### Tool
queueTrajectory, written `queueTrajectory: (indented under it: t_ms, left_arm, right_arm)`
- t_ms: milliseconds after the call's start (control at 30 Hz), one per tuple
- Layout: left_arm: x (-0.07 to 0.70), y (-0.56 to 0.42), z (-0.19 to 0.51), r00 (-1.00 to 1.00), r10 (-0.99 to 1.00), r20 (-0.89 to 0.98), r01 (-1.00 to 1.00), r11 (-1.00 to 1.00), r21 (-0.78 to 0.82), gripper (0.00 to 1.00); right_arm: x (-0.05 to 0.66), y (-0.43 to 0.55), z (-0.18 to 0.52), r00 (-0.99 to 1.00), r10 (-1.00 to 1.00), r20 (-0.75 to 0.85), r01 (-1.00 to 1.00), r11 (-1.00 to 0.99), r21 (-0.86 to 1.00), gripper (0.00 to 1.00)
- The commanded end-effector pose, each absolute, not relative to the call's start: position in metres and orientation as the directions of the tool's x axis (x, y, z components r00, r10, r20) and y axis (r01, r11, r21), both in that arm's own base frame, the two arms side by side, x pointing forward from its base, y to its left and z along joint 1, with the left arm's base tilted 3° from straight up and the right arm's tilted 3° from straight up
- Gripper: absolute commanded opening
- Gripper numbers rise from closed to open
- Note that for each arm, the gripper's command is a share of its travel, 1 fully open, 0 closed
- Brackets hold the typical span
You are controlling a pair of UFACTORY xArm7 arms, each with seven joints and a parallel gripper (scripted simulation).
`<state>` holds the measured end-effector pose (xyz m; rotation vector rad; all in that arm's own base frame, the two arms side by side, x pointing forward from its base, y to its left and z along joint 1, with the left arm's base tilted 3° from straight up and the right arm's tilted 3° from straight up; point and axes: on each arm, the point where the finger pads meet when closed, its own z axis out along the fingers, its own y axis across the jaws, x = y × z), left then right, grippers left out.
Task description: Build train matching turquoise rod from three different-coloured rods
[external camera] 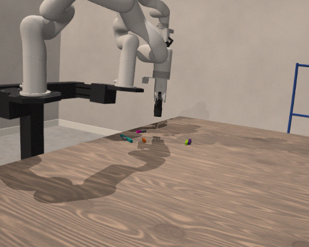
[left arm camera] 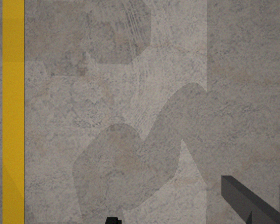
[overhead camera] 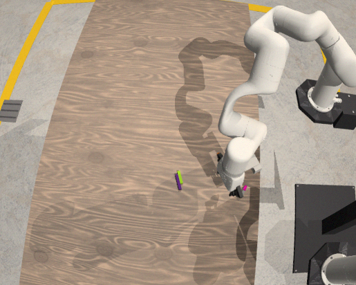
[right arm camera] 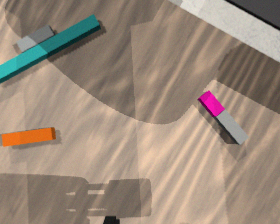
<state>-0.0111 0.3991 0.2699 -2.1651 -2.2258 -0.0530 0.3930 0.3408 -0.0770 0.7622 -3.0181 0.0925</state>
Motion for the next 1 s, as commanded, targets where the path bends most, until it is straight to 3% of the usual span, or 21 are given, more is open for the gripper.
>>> queueTrajectory:
  t_ms: [0,533,600,633,967]
  left_arm:
    - [-0.011,0.400,0.272,-0.028,0.998,0.054,1.000,0.028,0.000,1.00]
    - [-0.011,0.400,0.272,-0.028,0.998,0.054,1.000,0.028,0.000,1.00]
    - [-0.011,0.400,0.272,-0.028,0.998,0.054,1.000,0.028,0.000,1.00]
    - [-0.011,0.400,0.272,-0.028,0.998,0.054,1.000,0.028,0.000,1.00]
    - [-0.011,0.400,0.272,-0.028,0.998,0.054,1.000,0.028,0.000,1.00]
  right_arm:
    - [0.407,0.338,-0.078,-0.933,-0.358,0.033,-0.359,0.931,-0.059,1.00]
    - [0.471,0.313,-0.085,-0.963,0.268,-0.004,0.267,0.961,-0.069,1.00]
    - [0.471,0.313,-0.085,-0.963,0.268,-0.004,0.267,0.961,-0.069,1.00]
    - [0.482,0.308,-0.085,-0.928,0.373,-0.013,0.373,0.925,-0.067,1.00]
    - [0.517,0.292,-0.086,-0.733,0.679,-0.039,0.680,0.732,-0.049,1.00]
